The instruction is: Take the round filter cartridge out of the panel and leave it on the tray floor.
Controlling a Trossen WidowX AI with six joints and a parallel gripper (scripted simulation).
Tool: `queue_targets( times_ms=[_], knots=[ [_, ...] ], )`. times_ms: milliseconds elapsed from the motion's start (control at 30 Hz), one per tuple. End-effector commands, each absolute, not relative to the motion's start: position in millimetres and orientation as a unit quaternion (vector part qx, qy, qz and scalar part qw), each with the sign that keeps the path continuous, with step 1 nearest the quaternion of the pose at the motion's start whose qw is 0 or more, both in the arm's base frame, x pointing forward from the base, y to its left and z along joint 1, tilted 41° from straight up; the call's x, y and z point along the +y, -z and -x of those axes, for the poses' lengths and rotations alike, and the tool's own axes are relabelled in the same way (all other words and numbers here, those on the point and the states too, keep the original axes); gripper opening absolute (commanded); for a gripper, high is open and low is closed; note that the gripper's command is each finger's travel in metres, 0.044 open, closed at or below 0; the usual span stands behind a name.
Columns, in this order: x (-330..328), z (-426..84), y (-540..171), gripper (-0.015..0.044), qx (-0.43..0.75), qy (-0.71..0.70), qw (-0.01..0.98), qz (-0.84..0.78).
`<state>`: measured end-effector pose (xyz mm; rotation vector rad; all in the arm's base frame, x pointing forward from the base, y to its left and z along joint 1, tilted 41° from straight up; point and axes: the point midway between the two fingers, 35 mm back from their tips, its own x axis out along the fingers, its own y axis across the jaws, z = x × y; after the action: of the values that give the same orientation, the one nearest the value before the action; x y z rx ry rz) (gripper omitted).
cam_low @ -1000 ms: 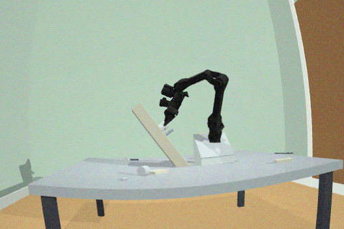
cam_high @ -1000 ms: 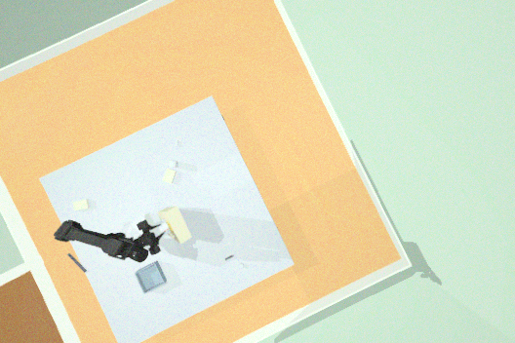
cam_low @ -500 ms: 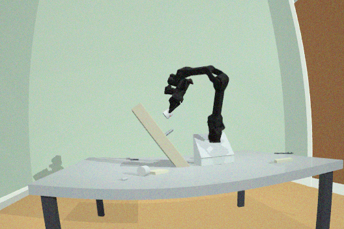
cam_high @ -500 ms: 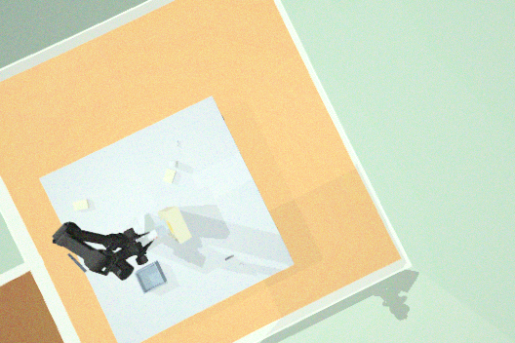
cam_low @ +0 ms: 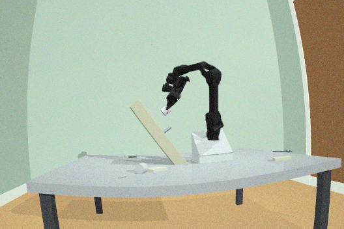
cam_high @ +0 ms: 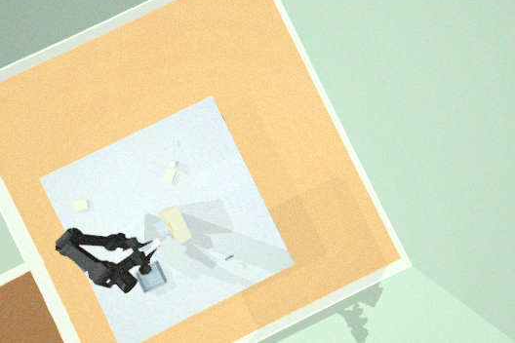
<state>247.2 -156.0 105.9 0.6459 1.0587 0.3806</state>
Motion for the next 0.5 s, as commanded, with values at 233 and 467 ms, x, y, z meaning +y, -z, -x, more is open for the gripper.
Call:
queue_targets(
  times_ms=[233,467],
  knots=[
    [-178,-245,-79,0.0000,0.499,-0.165,0.793,-0.307],
    [-213,-214,-38,0.0000,0.553,-0.038,0.747,-0.367]
  ],
)
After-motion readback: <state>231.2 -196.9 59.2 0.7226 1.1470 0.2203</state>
